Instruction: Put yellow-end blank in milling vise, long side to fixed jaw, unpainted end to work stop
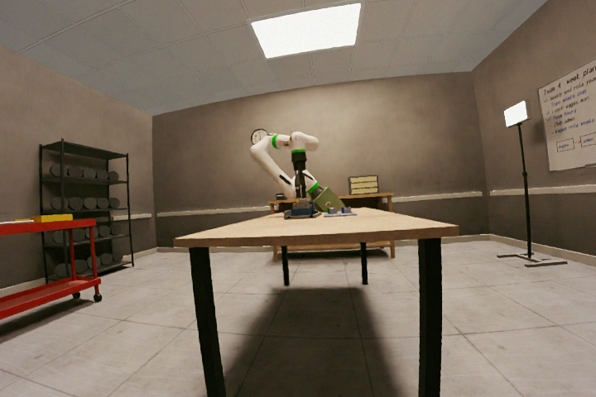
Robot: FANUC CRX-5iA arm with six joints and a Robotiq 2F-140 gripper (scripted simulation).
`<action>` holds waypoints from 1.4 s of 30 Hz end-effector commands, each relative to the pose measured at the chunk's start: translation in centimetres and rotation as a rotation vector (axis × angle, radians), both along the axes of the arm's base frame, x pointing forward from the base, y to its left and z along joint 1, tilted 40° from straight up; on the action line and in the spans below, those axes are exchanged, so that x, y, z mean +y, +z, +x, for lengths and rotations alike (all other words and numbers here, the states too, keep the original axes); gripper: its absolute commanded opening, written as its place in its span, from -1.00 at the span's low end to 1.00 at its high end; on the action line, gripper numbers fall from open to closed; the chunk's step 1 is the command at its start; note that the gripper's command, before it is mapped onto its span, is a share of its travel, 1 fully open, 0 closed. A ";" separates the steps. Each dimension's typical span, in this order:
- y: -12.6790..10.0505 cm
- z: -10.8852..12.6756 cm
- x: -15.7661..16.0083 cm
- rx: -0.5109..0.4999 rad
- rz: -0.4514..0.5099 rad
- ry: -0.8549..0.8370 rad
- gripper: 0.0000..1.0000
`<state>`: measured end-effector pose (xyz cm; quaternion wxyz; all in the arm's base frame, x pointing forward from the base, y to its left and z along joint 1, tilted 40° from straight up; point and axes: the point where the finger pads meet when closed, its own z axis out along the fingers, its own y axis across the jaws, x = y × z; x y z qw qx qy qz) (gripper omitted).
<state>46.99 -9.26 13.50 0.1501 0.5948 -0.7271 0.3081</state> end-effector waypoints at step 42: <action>0.4 0.0 0.4 -0.001 0.000 0.001 1.00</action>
